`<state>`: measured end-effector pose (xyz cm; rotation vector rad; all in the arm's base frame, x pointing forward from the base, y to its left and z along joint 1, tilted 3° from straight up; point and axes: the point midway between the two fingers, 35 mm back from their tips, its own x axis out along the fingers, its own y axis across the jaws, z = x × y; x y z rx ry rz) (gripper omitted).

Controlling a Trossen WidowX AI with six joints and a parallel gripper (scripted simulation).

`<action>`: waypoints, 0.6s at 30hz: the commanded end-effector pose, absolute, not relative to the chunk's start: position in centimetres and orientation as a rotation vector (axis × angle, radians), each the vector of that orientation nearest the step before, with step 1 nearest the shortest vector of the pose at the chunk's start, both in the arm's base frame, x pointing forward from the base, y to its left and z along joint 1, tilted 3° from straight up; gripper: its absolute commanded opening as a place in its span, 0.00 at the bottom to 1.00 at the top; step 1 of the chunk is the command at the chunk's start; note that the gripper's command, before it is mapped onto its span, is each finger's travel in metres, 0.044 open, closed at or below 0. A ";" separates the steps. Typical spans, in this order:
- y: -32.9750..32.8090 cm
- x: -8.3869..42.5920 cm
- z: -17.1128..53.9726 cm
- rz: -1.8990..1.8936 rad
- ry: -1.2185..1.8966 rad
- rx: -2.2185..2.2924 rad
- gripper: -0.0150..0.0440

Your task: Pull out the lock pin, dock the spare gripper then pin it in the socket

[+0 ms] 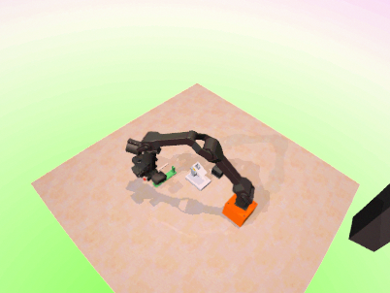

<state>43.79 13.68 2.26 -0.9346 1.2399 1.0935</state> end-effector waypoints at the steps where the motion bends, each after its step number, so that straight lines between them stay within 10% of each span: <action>1: 13.6 43.7 1.6 1.092 1.244 -0.932 0.25; 18: 13.5 43.7 -1.1 1.089 1.236 -0.934 0.25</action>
